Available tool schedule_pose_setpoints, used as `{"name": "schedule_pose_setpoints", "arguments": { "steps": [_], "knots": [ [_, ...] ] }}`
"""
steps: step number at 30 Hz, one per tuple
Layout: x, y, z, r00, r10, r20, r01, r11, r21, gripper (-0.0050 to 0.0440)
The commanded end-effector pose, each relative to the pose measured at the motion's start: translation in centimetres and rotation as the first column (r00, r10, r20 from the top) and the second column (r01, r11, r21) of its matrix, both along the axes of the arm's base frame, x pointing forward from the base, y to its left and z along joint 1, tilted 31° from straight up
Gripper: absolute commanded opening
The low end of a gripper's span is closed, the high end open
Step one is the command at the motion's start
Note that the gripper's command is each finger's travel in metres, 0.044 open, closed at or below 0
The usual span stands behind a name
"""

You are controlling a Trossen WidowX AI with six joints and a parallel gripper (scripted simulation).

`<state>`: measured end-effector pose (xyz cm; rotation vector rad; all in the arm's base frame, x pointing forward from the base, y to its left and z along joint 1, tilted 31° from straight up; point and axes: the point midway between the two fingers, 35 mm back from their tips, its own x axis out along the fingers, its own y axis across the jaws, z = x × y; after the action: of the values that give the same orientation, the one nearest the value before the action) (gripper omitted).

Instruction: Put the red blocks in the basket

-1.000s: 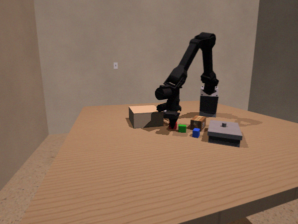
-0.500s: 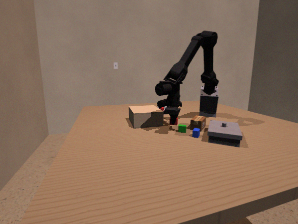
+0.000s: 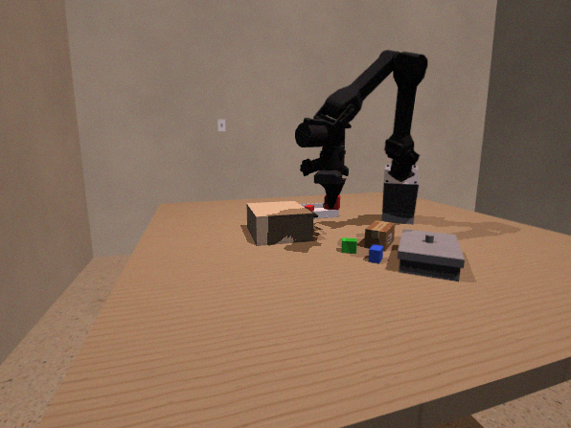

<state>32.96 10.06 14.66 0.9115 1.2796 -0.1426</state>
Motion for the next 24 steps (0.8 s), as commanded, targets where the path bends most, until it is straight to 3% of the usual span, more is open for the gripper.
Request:
{"name": "schedule_pose_setpoints", "arguments": {
  "steps": [1,11,15,18,22,24],
  "knots": [
    [-0.3,-0.4,1.4,1.000,0.000,0.017,0.000,1.000,0.004,0.0000],
    [-0.3,-0.4,1.4,1.000,0.000,0.017,0.000,1.000,0.004,0.0000],
    [0.6,-3.9,0.2,0.974,-0.211,-0.088,0.218,0.973,0.079,0.0000],
    [1.7,-6.6,-0.6,0.974,-0.211,-0.088,0.218,0.973,0.079,0.0000],
    [2.2,-10.3,-2.0,0.893,-0.400,-0.206,0.430,0.894,0.129,0.0000],
    [2.3,-11.2,-2.4,0.893,-0.400,-0.206,0.430,0.894,0.129,0.0000]
  ]
}}
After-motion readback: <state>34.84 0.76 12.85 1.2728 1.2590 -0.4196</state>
